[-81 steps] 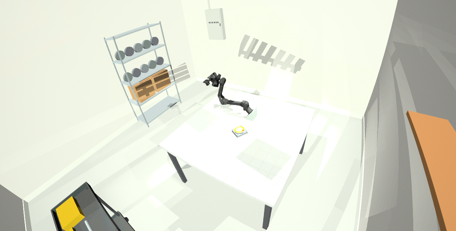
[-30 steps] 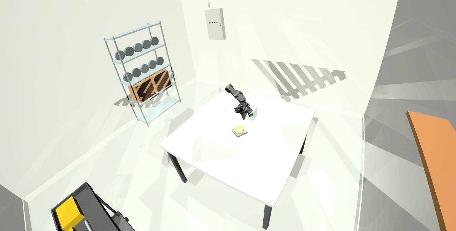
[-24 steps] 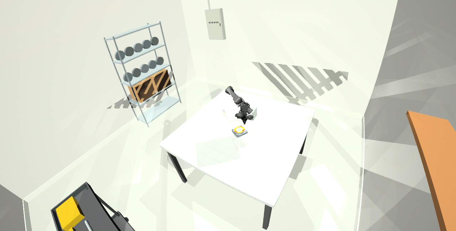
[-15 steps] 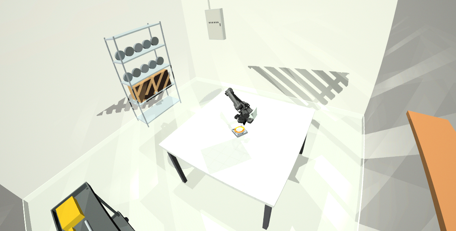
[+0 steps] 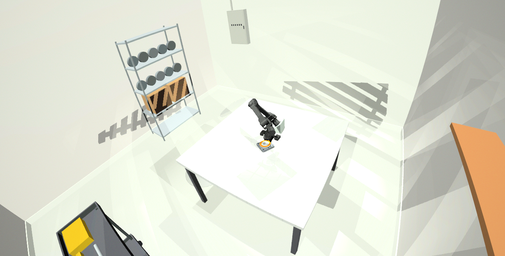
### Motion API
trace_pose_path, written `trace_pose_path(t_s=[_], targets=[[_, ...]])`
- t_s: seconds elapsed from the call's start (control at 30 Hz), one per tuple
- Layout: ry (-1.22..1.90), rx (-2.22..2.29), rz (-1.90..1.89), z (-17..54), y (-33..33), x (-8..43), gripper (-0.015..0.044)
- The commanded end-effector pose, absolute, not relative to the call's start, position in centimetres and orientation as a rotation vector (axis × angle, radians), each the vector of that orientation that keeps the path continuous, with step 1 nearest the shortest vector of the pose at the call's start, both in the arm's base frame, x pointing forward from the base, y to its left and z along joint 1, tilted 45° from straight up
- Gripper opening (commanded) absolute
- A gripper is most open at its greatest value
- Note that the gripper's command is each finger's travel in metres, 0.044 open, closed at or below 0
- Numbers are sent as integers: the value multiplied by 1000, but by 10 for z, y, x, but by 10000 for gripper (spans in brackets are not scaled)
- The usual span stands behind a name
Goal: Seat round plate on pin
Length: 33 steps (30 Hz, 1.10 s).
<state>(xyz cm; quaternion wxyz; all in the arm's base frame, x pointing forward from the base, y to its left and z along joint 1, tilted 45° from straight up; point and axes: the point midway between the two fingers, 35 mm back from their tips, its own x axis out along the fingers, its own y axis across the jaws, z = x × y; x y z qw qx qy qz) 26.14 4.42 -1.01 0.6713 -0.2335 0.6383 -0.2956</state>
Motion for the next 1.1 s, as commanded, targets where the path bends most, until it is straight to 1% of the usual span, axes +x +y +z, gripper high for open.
trace_pose_path(t_s=[0.0, 1.07], targets=[[1441, -534, -668, -17, 37, 261, 0], [1439, -534, -669, -15, 36, 290, 0]])
